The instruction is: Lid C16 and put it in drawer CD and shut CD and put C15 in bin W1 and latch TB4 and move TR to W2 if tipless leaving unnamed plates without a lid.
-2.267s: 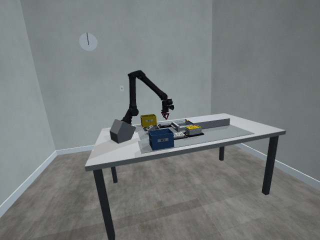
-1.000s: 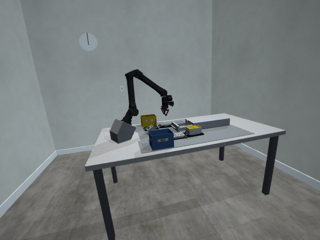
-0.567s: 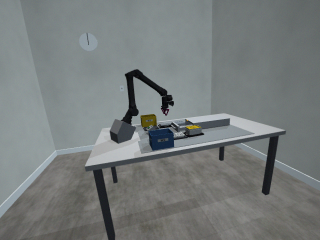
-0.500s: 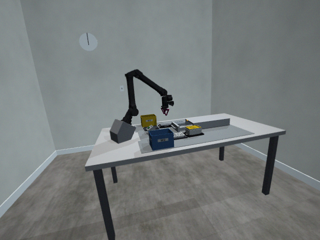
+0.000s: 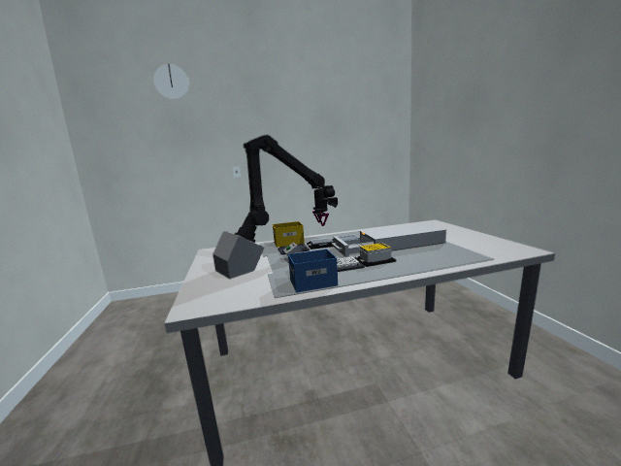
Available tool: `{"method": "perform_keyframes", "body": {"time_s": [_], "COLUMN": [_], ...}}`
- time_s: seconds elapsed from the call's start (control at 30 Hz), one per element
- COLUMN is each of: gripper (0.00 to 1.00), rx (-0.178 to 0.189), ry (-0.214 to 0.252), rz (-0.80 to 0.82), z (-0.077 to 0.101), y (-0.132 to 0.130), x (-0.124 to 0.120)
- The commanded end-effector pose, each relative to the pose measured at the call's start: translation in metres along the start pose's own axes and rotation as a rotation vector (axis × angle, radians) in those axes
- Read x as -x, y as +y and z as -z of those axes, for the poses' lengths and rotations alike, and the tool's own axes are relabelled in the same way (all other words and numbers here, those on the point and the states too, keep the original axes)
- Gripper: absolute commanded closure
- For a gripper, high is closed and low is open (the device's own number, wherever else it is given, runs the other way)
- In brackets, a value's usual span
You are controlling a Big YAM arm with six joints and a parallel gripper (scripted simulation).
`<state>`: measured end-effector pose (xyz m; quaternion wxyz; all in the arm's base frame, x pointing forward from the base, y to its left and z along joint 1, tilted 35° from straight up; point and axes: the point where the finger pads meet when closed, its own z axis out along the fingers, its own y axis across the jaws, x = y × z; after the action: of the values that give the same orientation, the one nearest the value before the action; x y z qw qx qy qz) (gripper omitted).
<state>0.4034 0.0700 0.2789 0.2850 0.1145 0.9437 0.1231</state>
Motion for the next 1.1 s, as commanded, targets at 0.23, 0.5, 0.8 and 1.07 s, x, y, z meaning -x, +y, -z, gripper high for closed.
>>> {"method": "perform_keyframes", "body": {"time_s": [0.23, 0.5, 0.8, 1.07], "gripper": [0.0, 0.0, 0.0, 0.0], "rx": [0.0, 0.0, -0.001, -0.001], "ry": [0.007, 0.007, 0.007, 0.007], "rz": [-0.002, -0.002, -0.004, -0.002], "z": [-0.021, -0.029, -0.041, -0.049], "y": [0.003, 0.003, 0.002, 0.002], "x": [-0.001, -0.001, -0.001, -0.002]}}
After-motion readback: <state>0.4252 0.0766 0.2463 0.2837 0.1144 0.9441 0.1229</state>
